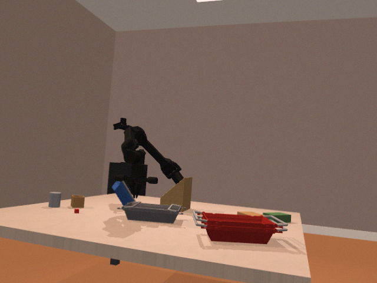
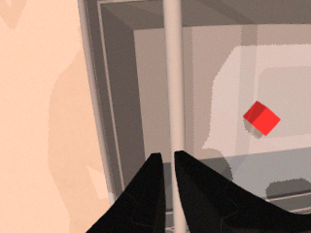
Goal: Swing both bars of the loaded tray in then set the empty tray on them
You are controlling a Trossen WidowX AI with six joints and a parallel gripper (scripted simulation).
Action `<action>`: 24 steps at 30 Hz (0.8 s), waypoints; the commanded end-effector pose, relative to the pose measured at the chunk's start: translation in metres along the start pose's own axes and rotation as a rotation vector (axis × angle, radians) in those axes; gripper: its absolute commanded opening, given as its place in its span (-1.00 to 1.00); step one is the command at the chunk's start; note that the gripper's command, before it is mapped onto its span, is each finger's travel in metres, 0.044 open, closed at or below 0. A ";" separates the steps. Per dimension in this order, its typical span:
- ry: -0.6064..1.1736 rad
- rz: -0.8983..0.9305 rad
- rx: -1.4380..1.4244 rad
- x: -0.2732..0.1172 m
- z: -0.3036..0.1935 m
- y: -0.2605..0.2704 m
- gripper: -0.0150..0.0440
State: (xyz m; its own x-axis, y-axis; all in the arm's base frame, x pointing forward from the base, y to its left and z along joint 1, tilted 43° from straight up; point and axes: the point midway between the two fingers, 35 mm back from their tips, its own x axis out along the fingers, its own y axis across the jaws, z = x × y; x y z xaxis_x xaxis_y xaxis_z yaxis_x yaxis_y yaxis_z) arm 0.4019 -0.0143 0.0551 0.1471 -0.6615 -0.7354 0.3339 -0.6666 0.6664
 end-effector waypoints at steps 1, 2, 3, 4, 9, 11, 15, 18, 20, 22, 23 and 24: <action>0.001 0.000 -0.001 0.000 0.000 0.000 -0.49; 0.001 0.000 -0.001 0.000 0.000 0.000 -0.49; 0.001 0.000 -0.001 0.000 0.000 0.000 -0.49; 0.001 0.000 -0.001 0.000 0.000 0.000 -0.49; 0.009 -0.004 0.004 -0.016 -0.002 0.000 -0.49; 0.021 -0.010 0.011 -0.040 -0.003 0.001 -0.49; 0.040 -0.020 0.025 -0.086 0.001 0.003 -0.49; 0.017 -0.018 -0.001 -0.061 0.006 0.010 -0.49; 0.016 -0.026 -0.029 -0.066 0.027 0.037 -0.49; 0.015 -0.033 -0.059 -0.071 0.053 0.063 -0.49; 0.015 -0.036 -0.074 -0.074 0.066 0.075 -0.49; 0.015 -0.038 -0.088 -0.076 0.079 0.085 -0.49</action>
State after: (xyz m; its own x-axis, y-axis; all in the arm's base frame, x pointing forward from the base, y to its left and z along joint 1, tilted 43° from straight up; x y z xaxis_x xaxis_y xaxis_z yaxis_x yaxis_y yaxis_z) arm 0.3695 -0.0161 0.1414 0.1427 -0.6364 -0.7580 0.4021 -0.6625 0.6320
